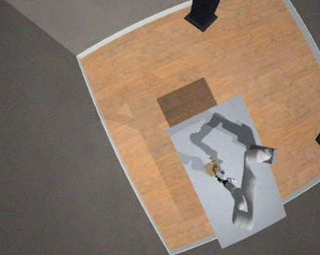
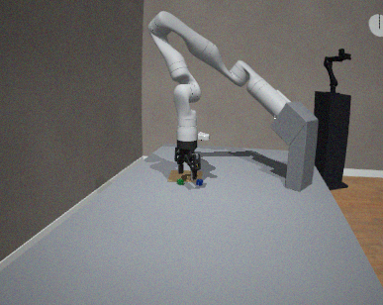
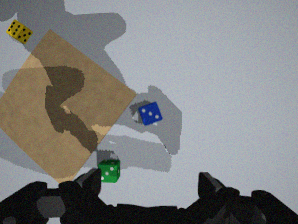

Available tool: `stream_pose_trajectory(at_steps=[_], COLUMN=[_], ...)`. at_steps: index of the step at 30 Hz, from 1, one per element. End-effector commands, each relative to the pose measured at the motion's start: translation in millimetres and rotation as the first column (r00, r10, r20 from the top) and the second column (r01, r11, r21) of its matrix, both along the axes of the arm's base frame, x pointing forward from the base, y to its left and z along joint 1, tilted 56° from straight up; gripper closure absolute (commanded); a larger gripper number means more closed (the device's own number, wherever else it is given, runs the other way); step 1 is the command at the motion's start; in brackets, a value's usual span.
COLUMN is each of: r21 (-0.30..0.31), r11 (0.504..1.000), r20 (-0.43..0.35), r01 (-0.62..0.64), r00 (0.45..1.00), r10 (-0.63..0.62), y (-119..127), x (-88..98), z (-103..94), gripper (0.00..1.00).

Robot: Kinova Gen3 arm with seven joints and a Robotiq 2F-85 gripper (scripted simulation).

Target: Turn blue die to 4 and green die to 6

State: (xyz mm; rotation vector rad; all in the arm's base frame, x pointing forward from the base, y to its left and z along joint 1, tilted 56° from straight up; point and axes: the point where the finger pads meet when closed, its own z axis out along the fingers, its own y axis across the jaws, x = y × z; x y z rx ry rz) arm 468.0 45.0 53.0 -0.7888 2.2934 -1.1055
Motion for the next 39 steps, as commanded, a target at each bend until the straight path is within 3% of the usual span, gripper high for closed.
stream_pose_trajectory(at_steps=[1,18,39], r21=[0.001,0.001,0.001], r11=[1.0,1.0,1.0], r20=[0.0,0.0,0.0], r01=[-0.001,-0.001,-0.001], r00=[1.0,1.0,1.0], r10=[0.001,0.001,0.001], y=[1,3,16], x=[0.0,7.4,42.1], z=[0.1,5.9,32.7], gripper=[0.0,0.0,0.0])
